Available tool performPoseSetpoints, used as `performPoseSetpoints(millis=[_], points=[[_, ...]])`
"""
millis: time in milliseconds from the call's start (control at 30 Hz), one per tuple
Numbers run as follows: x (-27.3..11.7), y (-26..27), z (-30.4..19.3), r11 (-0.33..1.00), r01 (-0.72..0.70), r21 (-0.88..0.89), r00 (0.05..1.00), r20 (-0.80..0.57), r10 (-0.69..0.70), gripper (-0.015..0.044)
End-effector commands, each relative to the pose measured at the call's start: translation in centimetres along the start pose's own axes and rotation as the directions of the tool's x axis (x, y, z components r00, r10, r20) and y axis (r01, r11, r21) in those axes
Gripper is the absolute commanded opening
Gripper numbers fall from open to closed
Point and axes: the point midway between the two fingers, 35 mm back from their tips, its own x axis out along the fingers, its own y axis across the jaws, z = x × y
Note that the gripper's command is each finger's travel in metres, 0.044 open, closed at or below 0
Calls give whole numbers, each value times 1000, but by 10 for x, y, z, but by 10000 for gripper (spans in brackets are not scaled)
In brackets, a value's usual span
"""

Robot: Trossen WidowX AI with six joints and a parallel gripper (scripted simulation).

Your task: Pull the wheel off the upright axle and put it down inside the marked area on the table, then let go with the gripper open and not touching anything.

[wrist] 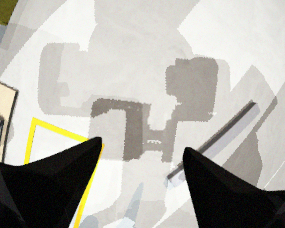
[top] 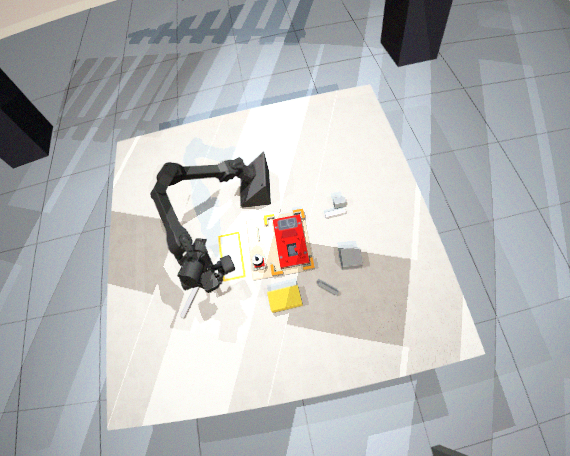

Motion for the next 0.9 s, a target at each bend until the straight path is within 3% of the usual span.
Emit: performPoseSetpoints(millis=[0,400,867], points=[[-27,66,16,992,-91,91,995,-27,94,300],[-82,172,0,964,-87,253,972,-192,138,300],[-83,170,2,962,-78,262,970,-201,134,300]])
